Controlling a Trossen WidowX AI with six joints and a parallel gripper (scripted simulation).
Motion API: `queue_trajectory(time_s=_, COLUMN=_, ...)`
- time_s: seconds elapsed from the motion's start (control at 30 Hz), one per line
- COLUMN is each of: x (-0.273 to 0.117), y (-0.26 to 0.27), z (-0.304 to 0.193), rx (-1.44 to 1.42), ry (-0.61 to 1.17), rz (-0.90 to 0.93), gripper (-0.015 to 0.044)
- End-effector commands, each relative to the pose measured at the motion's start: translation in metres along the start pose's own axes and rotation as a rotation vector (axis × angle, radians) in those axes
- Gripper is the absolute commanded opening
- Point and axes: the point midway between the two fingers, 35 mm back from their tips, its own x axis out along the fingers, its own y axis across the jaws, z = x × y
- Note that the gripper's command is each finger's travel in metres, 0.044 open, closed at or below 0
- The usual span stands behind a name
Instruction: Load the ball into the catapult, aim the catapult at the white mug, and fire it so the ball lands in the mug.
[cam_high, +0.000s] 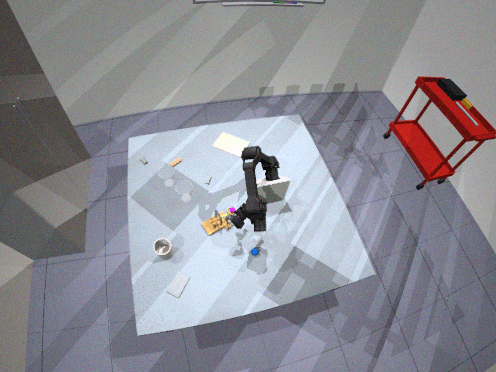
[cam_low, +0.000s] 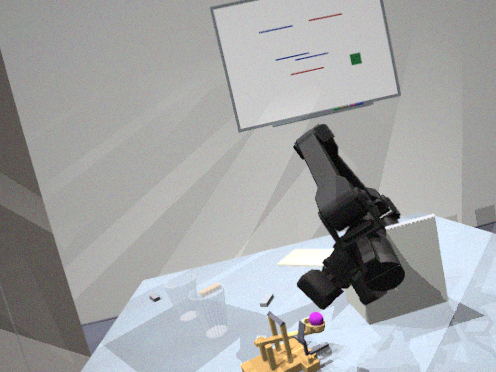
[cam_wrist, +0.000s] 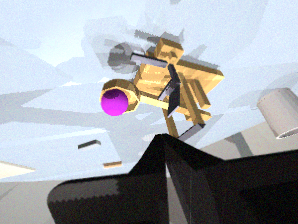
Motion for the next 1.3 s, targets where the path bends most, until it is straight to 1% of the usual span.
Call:
queue_trajectory(time_s=0.0, x=0.000, y=0.010, z=-0.001, rx=-0.111, ry=0.059, rz=-0.004, gripper=0.0000)
queue_trajectory(time_s=0.3, x=0.002, y=0.010, z=0.000, rx=-0.116, ry=0.061, rz=-0.005, gripper=0.0000)
queue_trajectory(time_s=1.27, x=0.039, y=0.009, z=0.032, rx=-0.117, ry=0.058, rz=-0.008, gripper=0.0000)
